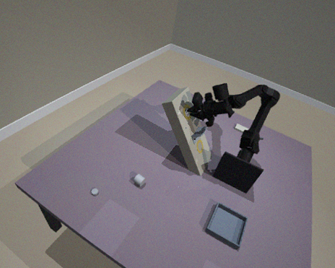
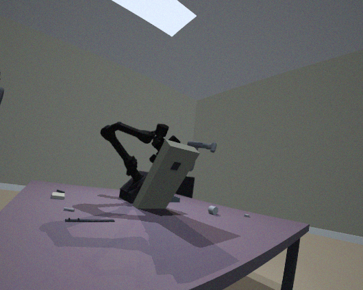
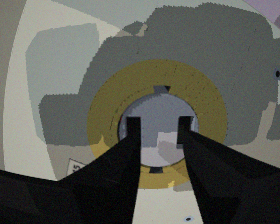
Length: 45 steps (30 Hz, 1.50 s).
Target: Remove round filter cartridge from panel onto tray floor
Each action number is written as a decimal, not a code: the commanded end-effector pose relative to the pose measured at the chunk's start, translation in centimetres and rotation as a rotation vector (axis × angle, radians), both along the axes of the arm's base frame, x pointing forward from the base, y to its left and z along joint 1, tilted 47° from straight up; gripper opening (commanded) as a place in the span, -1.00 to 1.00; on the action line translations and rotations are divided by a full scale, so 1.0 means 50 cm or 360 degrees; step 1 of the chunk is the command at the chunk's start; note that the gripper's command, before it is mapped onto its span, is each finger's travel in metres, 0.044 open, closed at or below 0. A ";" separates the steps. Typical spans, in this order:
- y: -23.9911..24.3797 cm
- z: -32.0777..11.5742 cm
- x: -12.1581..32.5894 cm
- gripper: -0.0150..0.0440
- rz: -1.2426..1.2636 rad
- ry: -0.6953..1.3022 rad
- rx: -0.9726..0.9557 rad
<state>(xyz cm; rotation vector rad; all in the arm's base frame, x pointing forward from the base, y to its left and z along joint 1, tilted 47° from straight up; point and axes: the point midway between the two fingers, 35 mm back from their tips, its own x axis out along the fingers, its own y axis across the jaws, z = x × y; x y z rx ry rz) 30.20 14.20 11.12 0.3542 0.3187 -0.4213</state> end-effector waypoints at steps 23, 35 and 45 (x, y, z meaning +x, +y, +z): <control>0.005 0.004 0.004 -0.11 0.0007 0.0011 -0.0009; 0.002 0.002 0.009 -0.11 0.0007 0.0011 -0.0009; 0.001 -0.001 0.007 -0.11 0.0007 0.0011 -0.0009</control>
